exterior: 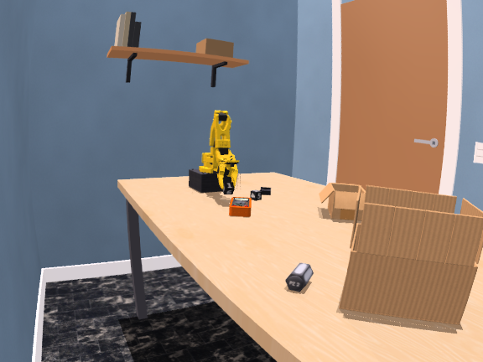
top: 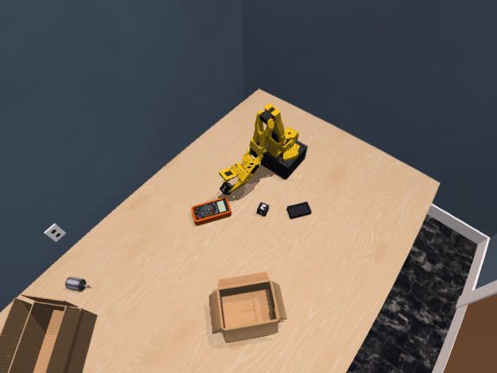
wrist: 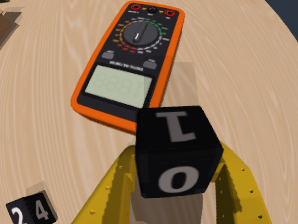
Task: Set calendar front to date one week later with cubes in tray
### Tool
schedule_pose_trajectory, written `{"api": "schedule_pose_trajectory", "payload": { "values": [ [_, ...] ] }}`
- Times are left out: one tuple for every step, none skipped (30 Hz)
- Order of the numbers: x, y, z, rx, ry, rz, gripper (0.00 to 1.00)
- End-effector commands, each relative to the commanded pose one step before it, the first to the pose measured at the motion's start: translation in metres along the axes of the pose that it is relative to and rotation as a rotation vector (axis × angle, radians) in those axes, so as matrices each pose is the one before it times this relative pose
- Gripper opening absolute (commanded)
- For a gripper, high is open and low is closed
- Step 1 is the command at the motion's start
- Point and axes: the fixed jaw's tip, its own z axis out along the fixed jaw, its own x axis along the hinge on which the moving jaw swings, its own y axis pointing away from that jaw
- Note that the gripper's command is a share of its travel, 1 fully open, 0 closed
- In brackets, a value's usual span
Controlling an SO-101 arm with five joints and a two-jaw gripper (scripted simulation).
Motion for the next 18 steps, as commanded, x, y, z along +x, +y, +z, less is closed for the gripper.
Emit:
{"api": "schedule_pose_trajectory", "payload": {
  "values": [
    [0.00127,-0.00231,0.000774,0.00693,-0.02275,0.01816,0.00],
    [-0.00017,-0.00001,0.000754,-0.00016,-0.01329,0.00027,0.00],
    [-0.00016,-0.00002,0.000724,-0.00015,-0.01407,0.00028,0.00],
    [-0.00012,-0.00002,0.000666,-0.00015,-0.01470,0.00031,0.00],
    [-0.00011,-0.00001,0.000601,-0.00019,-0.01530,0.00028,0.00],
    [-0.00008,-0.00002,0.000517,-0.00019,-0.01571,0.00032,0.00],
    [-0.00005,-0.00002,0.000420,-0.00020,-0.01605,0.00032,0.00],
    [-0.00004,-0.00002,0.000305,-0.00020,-0.01621,0.00032,0.00],
    [-0.00002,-0.00002,0.000202,-0.00020,-0.01630,0.00032,0.00],
    [-0.00001,-0.00002,0.000081,-0.00020,-0.01624,0.00032,0.00],
    [0.00000,-0.00002,-0.000029,-0.00023,-0.01602,0.00032,0.00],
    [-0.00001,-0.00002,-0.000139,-0.00019,-0.01574,0.00029,0.00],
    [-0.00001,-0.00001,-0.000237,-0.00022,-0.01527,0.00029,0.00],
    [-0.00002,-0.00002,-0.000327,-0.00022,-0.01473,0.00029,0.00],
    [-0.00003,-0.00002,-0.000406,-0.00018,-0.01407,0.00028,0.00],
    [-0.00004,-0.00002,-0.000453,-0.00020,-0.01329,0.00025,0.00],
    [0.00000,0.00000,0.000000,0.00000,0.00000,0.00000,0.00],
    [0.00000,0.00000,0.000000,0.00000,0.00000,0.00000,0.00]
  ]
}}
